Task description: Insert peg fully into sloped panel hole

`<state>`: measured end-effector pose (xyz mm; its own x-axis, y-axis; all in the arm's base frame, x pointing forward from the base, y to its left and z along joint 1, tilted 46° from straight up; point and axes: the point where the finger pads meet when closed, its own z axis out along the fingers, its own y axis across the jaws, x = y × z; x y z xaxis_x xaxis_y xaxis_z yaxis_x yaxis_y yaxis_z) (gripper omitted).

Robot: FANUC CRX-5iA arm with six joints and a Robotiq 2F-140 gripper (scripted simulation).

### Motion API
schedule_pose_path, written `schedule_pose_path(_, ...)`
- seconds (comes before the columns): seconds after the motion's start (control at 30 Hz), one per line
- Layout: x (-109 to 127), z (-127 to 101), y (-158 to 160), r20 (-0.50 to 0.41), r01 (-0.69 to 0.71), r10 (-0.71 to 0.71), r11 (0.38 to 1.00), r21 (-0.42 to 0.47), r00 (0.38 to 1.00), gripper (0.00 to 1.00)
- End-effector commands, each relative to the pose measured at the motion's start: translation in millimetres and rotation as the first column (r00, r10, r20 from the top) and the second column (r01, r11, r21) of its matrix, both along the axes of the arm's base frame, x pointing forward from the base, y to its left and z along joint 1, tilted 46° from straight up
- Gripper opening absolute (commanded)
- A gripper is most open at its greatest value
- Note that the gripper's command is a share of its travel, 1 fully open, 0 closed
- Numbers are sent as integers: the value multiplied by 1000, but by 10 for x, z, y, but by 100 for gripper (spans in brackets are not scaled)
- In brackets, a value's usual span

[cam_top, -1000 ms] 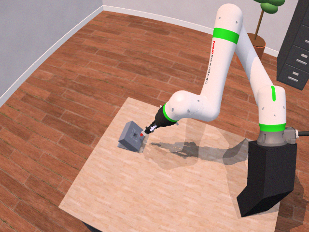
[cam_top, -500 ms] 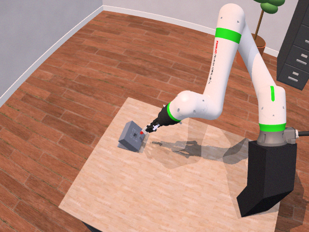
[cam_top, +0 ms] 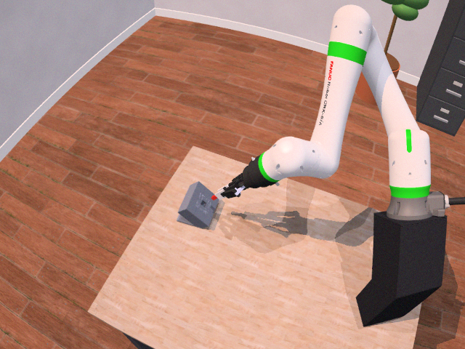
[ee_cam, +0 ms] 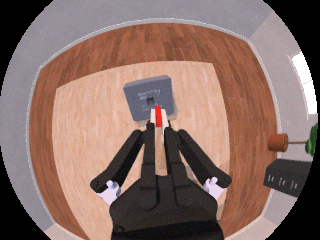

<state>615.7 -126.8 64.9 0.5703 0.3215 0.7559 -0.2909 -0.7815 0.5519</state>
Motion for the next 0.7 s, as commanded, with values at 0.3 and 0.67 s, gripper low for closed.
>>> schedule_pose_path(0.3, -69, 31, 19, -2, -51, 51, 998, -30, 999, 0)
schedule_pose_path(0.67, -158, 46, 51, -8, -103, 103, 993, -60, 995, 0)
